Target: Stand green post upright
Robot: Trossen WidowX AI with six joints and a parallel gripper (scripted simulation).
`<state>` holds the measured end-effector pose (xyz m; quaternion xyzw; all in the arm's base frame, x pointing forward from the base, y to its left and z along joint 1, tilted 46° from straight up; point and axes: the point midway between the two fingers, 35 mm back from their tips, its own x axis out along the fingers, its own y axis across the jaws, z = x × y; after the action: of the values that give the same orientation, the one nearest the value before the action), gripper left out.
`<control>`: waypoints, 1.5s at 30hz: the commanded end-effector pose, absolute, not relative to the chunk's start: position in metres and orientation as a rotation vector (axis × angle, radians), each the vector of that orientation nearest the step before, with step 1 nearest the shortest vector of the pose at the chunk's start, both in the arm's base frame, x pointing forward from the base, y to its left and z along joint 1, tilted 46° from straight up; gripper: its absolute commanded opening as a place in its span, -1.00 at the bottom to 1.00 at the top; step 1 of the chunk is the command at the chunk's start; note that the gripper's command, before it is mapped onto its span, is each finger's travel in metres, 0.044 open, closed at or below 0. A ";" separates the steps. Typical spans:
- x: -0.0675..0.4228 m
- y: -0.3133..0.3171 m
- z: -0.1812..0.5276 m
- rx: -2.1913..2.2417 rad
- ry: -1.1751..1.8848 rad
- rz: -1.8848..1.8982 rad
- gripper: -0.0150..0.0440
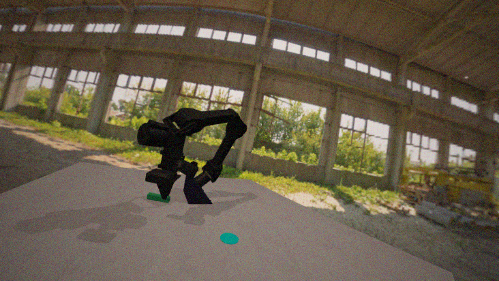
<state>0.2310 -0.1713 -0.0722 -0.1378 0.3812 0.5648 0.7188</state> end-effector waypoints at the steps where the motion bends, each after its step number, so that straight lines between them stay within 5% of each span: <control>1: 0.230 -0.182 -0.061 -0.318 0.842 1.251 -0.42; 45: 0.279 -0.159 0.008 0.172 1.186 0.919 -0.42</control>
<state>0.2723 -0.1617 0.0003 0.0594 0.5275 0.4334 0.7283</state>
